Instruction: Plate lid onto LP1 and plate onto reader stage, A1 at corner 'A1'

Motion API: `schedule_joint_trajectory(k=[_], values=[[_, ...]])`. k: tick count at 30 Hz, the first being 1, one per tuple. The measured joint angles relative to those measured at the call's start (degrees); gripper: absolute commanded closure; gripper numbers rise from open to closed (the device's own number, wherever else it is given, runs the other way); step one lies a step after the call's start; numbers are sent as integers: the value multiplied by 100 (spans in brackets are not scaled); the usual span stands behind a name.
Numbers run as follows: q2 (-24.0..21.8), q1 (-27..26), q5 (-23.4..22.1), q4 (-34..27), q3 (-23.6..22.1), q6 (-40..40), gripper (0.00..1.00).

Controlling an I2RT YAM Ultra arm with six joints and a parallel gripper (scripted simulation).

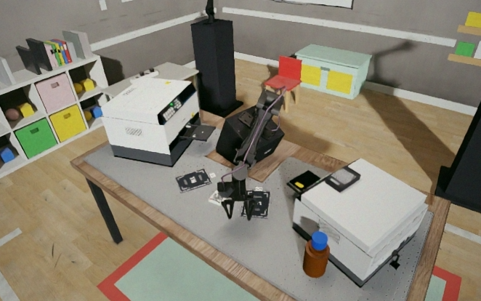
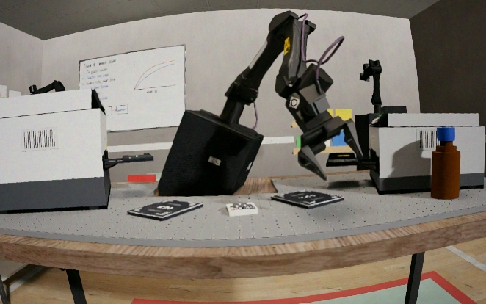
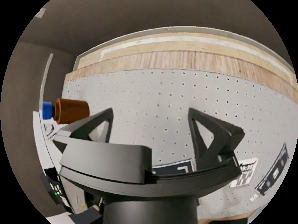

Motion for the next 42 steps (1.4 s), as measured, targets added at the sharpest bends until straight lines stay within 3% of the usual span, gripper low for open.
schedule_joint_trajectory(k=[42], values=[[-2022, 1694, 1182, -4100, 326, 1832, 0]])
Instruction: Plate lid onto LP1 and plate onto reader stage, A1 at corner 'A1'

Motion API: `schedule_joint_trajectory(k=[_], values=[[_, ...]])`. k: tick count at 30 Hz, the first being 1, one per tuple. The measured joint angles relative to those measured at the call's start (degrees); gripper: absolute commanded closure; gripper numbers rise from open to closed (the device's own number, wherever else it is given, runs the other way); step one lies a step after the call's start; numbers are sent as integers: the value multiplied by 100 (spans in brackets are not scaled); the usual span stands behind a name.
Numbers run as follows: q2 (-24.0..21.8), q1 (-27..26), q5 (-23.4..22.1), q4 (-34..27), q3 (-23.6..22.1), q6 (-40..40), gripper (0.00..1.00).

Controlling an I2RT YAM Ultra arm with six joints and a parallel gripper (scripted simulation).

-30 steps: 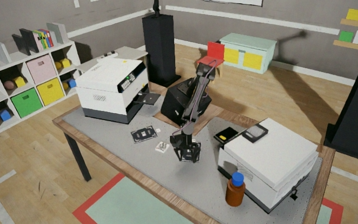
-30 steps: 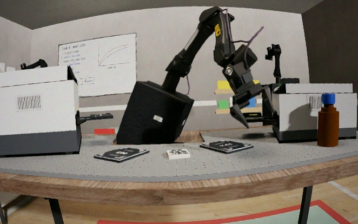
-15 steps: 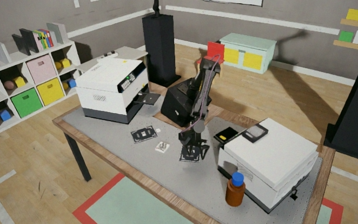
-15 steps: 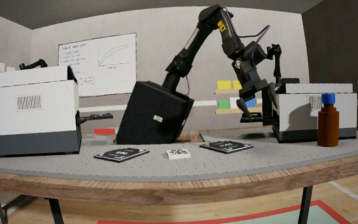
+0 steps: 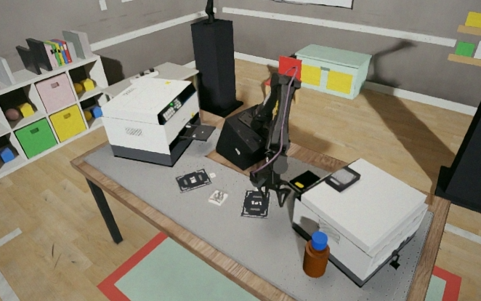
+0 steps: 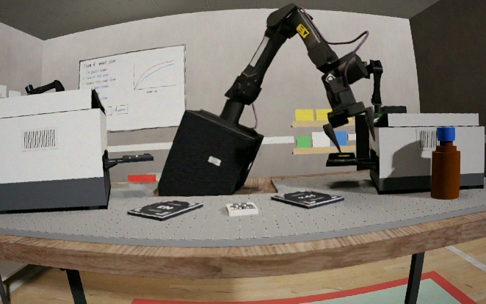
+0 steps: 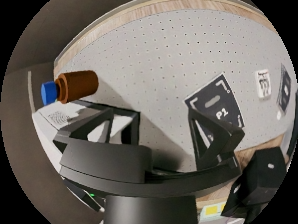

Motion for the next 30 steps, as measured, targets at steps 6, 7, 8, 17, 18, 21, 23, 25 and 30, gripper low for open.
schedule_joint_trajectory(k=[6, 7, 8, 17, 18, 21, 23, 25, 30], values=[[-216, 149, 133, -470, 76, 219, 0], [-251, 173, 162, -540, 79, 254, 0], [-297, 205, 188, -603, 66, 289, 0], [-730, 549, 404, -1445, 140, 660, 0], [-785, 581, 428, -1523, 140, 695, 0], [-890, 634, 457, -1707, 155, 765, 0], [-890, 636, 446, -1875, 225, 793, 0], [-894, 706, 457, -1963, 245, 846, 0], [-929, 1012, 446, -2269, 234, 990, 0]])
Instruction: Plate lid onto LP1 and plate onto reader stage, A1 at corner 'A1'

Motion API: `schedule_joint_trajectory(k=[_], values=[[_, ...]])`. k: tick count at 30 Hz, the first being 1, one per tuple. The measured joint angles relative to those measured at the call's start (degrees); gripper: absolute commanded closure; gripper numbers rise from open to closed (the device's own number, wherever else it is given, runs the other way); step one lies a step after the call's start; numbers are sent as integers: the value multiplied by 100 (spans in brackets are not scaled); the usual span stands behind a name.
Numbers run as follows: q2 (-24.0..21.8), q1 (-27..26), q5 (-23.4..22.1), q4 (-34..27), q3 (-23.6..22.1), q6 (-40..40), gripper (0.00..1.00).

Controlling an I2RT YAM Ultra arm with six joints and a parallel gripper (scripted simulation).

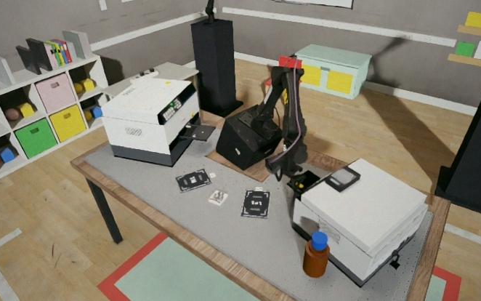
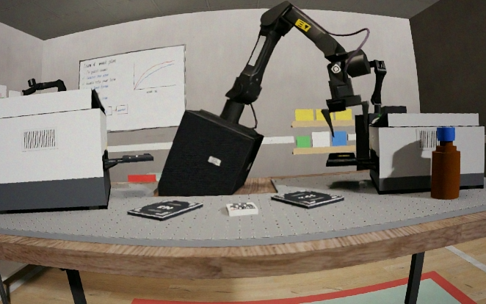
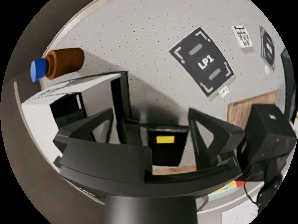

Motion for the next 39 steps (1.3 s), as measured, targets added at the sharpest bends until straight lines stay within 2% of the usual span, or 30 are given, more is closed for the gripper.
schedule_joint_trajectory(k=[7, 12, 23, 29, 39], values=[[-181, 385, 66, -181, -87, 264, 0], [-203, 507, 66, -415, 33, 391, 0], [-422, 1172, 153, -780, -39, 817, 0], [-472, 1366, 160, -1021, 26, 977, 0], [-658, 2004, 240, -1320, -39, 1392, 0]])
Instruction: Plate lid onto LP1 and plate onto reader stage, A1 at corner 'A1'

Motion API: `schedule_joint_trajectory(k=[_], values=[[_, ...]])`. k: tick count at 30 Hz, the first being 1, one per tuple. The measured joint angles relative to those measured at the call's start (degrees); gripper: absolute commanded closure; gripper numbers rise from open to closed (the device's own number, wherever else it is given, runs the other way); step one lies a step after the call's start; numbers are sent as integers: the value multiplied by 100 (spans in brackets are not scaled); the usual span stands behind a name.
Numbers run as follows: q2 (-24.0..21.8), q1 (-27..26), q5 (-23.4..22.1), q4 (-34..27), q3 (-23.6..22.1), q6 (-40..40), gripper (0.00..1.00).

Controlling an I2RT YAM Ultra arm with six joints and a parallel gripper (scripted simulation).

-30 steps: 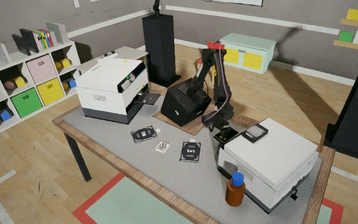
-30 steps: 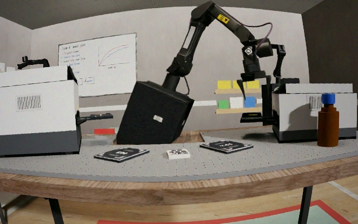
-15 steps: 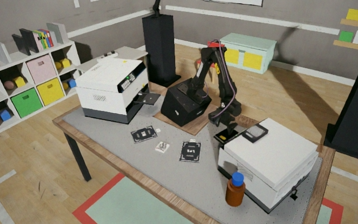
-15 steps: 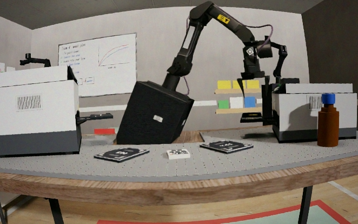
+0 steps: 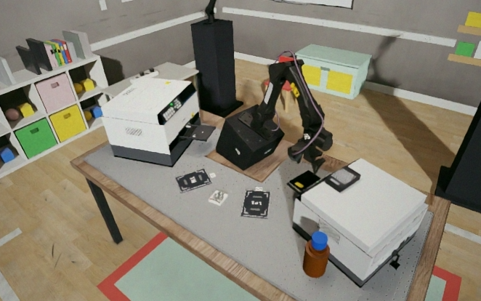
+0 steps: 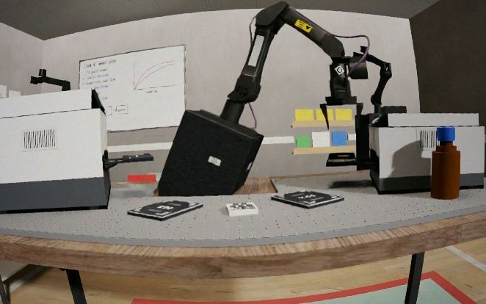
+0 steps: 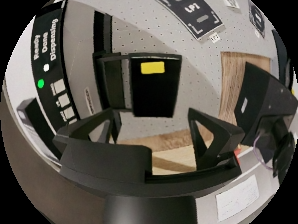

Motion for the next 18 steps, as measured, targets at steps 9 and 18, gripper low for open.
schedule_joint_trajectory(k=[9, 18], values=[[-188, 278, 96, -205, -55, 306, 0], [-195, 280, 109, -216, -55, 337, 0]])
